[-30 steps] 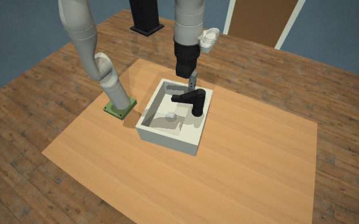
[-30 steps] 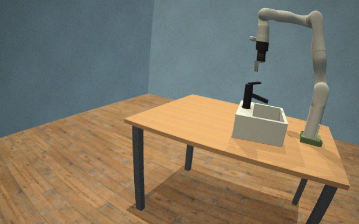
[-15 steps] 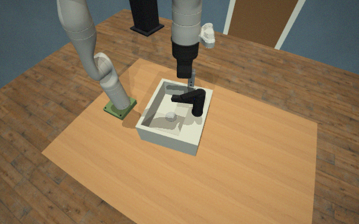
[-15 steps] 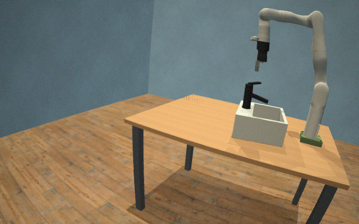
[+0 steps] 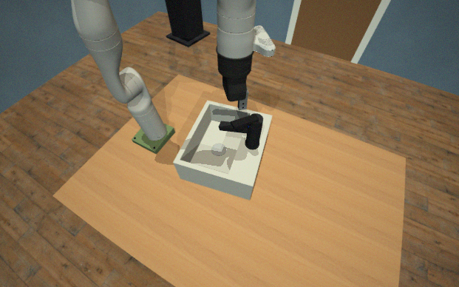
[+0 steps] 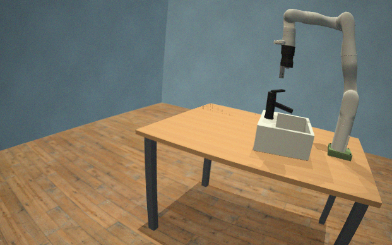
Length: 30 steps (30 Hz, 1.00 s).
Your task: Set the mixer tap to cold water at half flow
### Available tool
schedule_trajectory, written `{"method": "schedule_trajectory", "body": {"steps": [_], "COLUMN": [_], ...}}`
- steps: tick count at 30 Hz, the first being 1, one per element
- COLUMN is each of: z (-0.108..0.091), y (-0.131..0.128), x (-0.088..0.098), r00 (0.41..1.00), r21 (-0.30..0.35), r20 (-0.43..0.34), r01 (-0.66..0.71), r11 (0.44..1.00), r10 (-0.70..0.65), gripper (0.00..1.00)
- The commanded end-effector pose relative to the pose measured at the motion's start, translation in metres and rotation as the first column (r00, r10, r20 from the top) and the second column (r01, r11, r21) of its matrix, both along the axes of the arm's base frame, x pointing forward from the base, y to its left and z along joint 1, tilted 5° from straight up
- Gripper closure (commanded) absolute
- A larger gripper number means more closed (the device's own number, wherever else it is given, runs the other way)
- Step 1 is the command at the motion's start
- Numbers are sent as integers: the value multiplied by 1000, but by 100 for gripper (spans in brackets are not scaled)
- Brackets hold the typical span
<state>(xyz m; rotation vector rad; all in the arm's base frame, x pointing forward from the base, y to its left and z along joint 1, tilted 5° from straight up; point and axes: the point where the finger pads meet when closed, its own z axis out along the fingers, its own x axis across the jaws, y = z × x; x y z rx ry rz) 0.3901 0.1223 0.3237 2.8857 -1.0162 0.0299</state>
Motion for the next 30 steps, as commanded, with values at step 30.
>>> {"method": "schedule_trajectory", "body": {"steps": [30], "z": [2], "y": [-2], "x": [-7], "r00": [972], "r21": [3], "r20": [-15], "r01": [-233], "r11": [972], "r10": [233], "gripper": [100]}}
